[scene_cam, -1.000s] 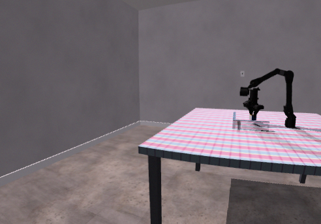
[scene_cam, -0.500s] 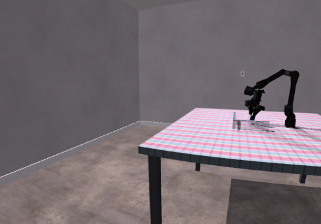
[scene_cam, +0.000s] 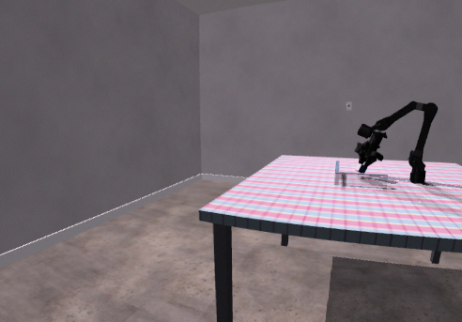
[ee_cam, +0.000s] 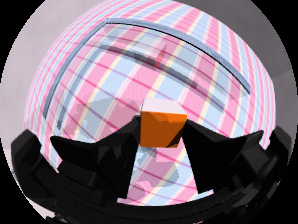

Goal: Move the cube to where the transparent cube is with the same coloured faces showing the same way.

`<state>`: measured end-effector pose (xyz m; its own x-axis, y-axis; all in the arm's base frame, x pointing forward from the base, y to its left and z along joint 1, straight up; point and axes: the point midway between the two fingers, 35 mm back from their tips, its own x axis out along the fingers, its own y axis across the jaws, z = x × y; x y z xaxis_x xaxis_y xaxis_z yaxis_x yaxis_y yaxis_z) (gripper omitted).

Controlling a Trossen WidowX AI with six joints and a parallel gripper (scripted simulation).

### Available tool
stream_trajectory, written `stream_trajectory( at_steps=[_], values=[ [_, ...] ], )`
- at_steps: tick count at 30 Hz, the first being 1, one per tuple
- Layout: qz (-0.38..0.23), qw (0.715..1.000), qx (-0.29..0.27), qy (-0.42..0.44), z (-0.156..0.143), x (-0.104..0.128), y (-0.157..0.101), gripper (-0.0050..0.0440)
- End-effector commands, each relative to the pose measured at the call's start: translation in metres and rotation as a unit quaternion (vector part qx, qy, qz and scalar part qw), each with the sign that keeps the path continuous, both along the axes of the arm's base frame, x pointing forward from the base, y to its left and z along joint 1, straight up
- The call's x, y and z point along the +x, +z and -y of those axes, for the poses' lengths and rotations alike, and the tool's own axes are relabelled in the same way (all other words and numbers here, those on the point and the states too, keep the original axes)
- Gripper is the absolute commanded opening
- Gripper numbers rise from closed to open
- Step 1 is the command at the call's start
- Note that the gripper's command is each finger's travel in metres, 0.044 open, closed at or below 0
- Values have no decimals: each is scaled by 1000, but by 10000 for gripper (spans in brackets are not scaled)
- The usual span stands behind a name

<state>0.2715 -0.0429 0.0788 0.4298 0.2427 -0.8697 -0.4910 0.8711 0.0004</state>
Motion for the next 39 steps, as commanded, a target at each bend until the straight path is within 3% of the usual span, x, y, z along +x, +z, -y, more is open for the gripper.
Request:
stream_trajectory(
  at_steps=[1,14,27,39],
  values=[
    [14,1000,-1,1,0,1,5,0],
    [125,990,71,-8,3,11,-17,0],
    [227,966,121,1,2,2,-25,0],
    [235,964,124,3,1,1,-25,0]
  ],
)
